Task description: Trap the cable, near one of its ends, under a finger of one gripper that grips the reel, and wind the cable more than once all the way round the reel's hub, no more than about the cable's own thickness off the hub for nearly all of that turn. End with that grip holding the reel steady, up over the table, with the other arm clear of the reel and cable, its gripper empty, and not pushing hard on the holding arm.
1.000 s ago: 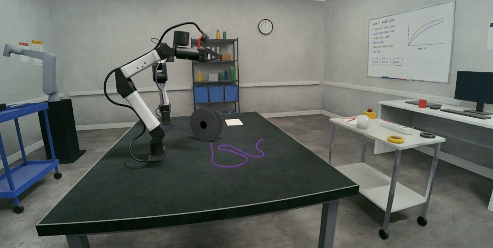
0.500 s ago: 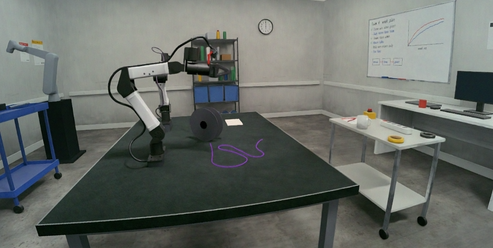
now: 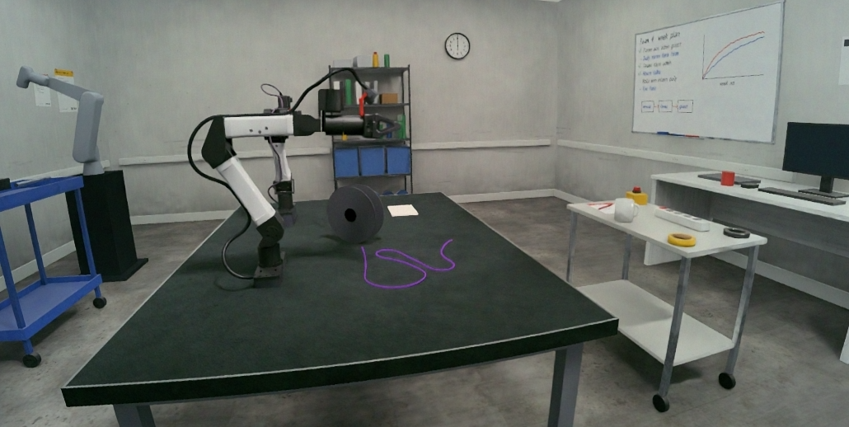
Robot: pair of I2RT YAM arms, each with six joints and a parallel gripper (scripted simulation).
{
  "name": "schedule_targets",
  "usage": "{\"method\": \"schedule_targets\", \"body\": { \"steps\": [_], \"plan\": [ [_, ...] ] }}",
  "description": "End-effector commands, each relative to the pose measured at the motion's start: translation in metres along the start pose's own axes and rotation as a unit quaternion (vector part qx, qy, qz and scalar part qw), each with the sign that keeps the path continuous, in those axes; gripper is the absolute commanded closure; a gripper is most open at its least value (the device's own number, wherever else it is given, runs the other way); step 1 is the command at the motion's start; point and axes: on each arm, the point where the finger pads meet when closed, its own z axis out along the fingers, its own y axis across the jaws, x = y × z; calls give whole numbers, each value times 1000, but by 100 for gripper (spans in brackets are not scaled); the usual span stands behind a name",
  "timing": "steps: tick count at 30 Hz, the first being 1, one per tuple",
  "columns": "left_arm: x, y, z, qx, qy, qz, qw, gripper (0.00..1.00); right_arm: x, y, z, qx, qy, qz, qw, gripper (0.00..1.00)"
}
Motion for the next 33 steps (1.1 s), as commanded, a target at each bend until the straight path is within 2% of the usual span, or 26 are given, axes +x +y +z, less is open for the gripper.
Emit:
{"method": "schedule_targets", "body": {
  "steps": [1, 19, 31, 33],
  "plan": [
    [0, 2, 2, -6, -7, -4, 1000, 0, 2, -3, 5, 1, -9, 0, 1000, 0],
    [3, 2, 2, -6, -3, -4, 1000, 0, -1, -3, 4, 1, -12, 0, 1000, 0],
    [3, 2, 2, -6, -3, -4, 1000, 0, -1, -3, 4, 1, -12, 0, 1000, 70],
    [3, 2, 2, -6, -3, -4, 1000, 0, -1, -3, 4, 1, -12, 0, 1000, 70]
  ]
}}
